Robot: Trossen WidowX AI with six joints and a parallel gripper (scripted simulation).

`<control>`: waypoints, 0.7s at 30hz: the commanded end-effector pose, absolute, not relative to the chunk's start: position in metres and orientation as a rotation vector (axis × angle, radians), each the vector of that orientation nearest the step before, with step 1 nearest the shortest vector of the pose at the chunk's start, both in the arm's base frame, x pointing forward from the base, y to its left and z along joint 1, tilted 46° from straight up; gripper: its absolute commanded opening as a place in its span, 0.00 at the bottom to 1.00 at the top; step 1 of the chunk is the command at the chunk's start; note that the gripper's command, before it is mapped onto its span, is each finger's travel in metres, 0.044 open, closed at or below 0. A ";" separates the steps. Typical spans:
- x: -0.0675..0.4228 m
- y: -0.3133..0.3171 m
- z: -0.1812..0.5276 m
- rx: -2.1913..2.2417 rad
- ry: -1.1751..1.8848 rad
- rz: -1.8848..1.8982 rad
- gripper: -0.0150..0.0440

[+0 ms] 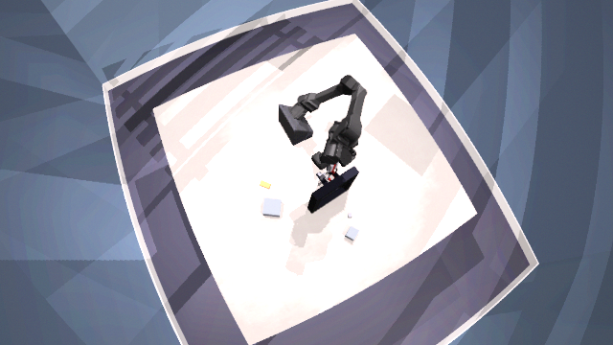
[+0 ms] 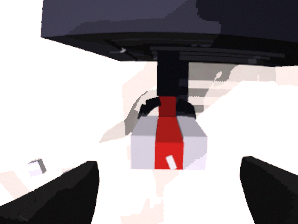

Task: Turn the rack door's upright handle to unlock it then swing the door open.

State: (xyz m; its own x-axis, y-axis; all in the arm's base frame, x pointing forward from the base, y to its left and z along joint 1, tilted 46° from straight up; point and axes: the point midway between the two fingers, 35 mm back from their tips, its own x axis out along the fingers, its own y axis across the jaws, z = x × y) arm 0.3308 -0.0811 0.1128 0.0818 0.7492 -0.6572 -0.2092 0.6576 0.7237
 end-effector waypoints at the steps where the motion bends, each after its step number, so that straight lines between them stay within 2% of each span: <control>1: 0.332 -0.077 0.109 0.514 1.315 0.767 0.76; 21: 0.333 -0.053 0.088 0.488 1.395 0.769 0.76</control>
State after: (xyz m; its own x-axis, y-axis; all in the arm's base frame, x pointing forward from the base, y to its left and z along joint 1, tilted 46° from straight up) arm 0.3354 -0.0562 0.0922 0.0147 0.7305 -0.6828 -0.2010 0.6711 0.7136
